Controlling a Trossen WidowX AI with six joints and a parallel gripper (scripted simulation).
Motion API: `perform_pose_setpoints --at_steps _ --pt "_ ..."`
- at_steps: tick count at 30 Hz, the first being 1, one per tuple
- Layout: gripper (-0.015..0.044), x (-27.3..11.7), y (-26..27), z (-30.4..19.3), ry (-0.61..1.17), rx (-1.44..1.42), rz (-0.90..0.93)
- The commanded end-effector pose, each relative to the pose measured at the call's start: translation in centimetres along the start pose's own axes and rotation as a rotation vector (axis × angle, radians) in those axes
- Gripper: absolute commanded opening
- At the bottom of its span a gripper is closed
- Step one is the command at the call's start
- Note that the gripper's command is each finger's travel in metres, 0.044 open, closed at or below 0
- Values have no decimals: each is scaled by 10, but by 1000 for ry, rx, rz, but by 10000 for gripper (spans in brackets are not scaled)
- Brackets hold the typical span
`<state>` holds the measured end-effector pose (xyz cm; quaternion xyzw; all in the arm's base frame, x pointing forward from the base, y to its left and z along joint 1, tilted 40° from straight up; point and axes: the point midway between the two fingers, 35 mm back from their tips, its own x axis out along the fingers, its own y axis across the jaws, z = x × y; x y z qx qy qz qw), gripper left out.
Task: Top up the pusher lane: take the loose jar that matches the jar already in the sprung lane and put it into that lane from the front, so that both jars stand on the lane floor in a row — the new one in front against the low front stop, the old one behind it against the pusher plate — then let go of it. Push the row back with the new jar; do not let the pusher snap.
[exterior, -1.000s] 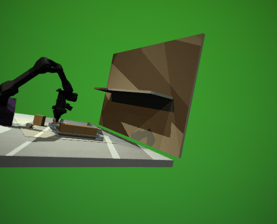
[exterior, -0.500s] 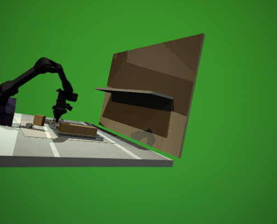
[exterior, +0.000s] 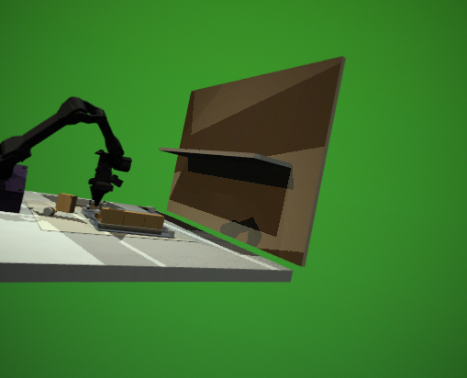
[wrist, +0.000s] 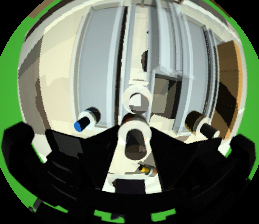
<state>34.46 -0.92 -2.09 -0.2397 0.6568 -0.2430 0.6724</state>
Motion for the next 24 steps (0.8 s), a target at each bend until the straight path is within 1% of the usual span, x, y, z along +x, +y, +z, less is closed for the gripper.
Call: perform_pose_setpoints --at_steps 1,24 --pt "0 -2 -1 8 -24 13 -3" --pt "0 6 -1 8 -24 13 -4"
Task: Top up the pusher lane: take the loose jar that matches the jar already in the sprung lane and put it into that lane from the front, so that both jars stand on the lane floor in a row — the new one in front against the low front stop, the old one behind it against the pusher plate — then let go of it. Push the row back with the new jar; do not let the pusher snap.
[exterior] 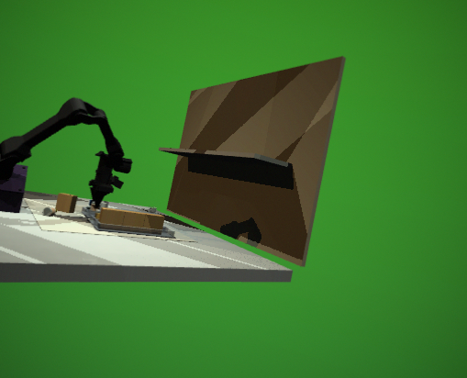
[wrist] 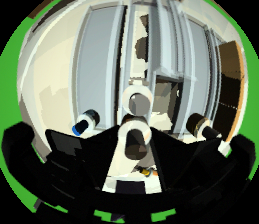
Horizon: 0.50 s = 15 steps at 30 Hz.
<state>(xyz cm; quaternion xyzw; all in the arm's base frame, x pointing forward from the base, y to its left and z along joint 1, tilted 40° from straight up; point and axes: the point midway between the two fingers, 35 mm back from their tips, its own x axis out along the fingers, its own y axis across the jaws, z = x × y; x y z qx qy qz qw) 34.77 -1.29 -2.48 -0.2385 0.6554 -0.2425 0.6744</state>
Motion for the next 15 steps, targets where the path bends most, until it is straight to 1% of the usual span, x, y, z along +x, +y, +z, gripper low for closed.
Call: perform_pose_setpoints --at_steps 1,15 --pt "0 1 -1 5 -20 10 -6" --pt "0 6 -1 5 -20 10 -6"
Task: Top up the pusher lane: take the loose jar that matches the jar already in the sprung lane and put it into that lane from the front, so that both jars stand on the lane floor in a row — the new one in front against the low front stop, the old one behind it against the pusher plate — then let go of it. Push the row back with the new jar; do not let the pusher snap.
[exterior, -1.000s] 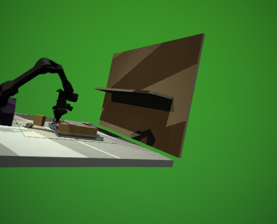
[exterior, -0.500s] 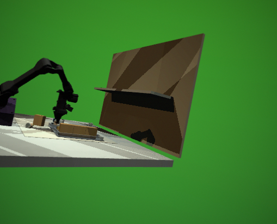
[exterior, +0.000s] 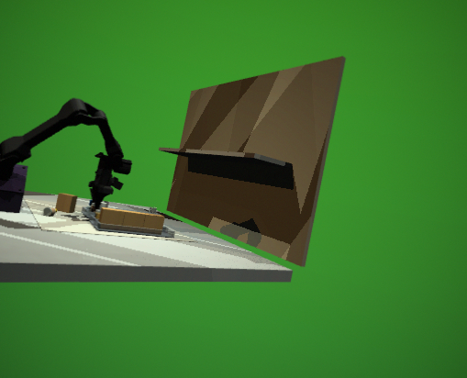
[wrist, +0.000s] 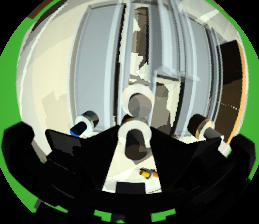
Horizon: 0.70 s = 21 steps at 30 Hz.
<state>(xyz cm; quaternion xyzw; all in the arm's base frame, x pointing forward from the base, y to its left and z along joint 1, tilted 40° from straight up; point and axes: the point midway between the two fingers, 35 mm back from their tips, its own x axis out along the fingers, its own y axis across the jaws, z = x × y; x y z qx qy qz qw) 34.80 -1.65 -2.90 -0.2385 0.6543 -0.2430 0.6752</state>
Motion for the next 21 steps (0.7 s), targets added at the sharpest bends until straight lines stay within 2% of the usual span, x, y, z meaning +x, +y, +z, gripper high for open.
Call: perform_pose_setpoints --at_steps 1,21 --pt "0 1 -1 5 -17 9 -5" --pt "0 8 -1 3 -17 9 -6"
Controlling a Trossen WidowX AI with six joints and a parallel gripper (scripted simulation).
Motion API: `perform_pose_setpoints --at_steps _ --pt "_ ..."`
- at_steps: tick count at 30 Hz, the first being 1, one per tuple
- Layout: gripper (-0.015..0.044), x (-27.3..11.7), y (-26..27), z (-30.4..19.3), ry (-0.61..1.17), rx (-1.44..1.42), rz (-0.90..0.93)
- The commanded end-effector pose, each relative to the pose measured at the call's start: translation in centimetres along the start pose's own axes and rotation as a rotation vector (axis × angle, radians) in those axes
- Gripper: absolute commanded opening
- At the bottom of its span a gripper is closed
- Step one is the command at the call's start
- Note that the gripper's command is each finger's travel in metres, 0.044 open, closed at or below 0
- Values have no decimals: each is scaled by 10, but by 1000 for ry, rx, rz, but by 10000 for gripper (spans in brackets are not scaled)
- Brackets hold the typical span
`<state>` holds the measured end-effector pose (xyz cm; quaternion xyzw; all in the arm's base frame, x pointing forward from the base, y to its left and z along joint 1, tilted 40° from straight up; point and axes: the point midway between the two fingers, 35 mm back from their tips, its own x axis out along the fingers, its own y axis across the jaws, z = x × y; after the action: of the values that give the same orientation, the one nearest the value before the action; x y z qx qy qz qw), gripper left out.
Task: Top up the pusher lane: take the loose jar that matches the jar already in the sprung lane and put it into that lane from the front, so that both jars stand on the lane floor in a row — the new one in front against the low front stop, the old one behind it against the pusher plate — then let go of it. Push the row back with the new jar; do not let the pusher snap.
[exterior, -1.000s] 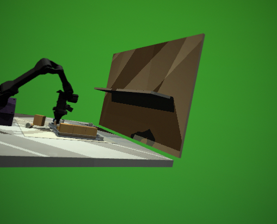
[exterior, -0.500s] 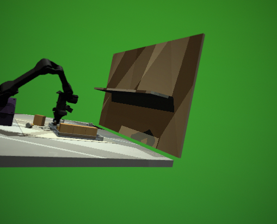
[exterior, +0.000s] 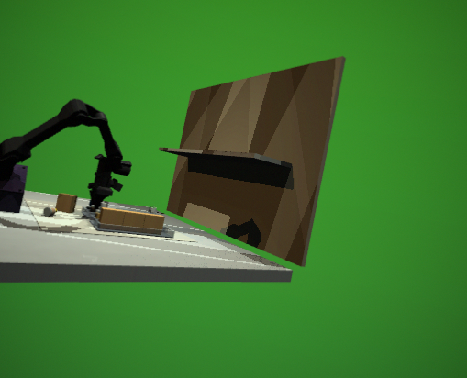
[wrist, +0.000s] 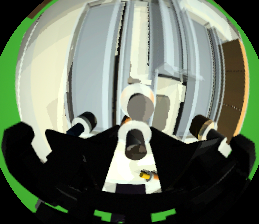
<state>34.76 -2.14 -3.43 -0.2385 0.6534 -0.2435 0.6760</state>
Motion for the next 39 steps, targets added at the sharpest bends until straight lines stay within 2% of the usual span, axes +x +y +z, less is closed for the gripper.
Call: perform_pose_setpoints --at_steps 1,39 --pt "0 1 -1 4 -15 7 -5" --pt "0 5 -1 -2 -15 7 -6"
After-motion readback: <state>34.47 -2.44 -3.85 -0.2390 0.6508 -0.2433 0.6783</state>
